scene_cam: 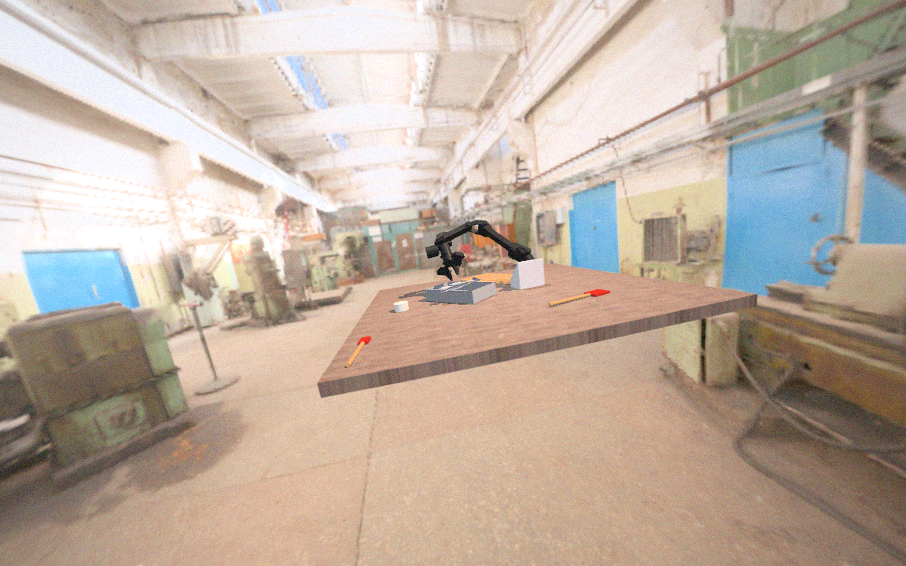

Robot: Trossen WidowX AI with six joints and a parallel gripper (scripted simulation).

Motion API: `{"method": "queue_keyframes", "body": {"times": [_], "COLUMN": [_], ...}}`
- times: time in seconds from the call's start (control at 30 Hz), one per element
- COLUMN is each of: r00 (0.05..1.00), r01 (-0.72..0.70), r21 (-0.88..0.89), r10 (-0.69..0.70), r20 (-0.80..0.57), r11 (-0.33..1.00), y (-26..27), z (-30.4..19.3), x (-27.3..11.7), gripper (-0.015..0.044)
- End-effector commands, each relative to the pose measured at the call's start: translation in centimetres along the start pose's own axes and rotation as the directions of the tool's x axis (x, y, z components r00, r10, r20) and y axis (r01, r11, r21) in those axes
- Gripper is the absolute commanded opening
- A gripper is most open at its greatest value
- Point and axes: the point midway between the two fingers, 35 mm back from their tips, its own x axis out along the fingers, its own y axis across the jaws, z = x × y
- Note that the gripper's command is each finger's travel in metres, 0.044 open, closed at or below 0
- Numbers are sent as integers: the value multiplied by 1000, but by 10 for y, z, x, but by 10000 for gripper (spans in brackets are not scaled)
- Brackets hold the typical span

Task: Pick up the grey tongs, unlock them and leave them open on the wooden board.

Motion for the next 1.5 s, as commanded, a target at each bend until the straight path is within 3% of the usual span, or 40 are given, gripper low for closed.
{"method": "queue_keyframes", "body": {"times": [0.0,0.7,1.47], "r00": [963,963,963], "r01": [-52,-51,-51], "r21": [28,28,28], "r10": [42,41,42], "r20": [265,265,266], "r11": [998,998,998], "y": [-39,-46,-43], "z": [-1,1,9], "x": [13,19,55], "gripper": [260,260,260]}}
